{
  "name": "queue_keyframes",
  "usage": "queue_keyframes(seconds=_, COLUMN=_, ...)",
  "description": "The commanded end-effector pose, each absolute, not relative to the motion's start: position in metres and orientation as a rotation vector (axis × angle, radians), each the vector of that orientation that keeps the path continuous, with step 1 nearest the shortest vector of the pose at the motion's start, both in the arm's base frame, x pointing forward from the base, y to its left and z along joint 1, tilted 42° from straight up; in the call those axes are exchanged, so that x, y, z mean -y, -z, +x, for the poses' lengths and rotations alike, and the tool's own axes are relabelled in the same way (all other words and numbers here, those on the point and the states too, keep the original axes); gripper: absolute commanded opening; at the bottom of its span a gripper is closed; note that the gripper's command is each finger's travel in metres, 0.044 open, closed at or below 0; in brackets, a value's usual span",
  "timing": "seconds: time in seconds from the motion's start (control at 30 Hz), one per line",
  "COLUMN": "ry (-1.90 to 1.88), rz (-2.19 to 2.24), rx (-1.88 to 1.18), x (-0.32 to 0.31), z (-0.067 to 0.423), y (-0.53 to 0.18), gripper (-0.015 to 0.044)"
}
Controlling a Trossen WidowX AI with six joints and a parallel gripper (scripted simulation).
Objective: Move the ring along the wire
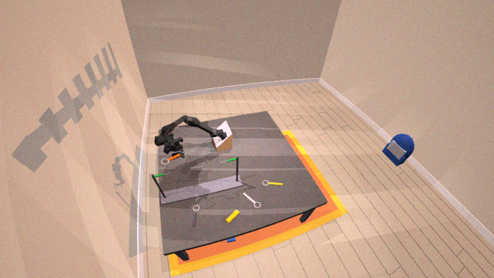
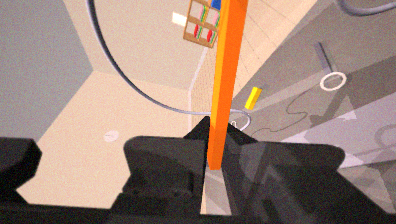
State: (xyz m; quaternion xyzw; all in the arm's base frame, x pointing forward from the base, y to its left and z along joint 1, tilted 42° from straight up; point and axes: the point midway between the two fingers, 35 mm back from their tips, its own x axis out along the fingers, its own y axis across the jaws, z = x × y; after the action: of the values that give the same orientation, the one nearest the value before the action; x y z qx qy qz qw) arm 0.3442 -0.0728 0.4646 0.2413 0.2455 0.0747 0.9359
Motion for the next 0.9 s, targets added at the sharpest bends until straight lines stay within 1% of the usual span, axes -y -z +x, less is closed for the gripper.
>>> queue_keyframes(seconds=0.0, ry=-0.142, rz=0.444, rx=-0.497, x=0.0718, z=0.3435, y=-0.4661, gripper=-0.0150)
queue_keyframes(seconds=0.87, ry=-0.042, rz=0.181, rx=-0.483, x=0.0786, z=0.3446, y=-0.4631, gripper=-0.0150)
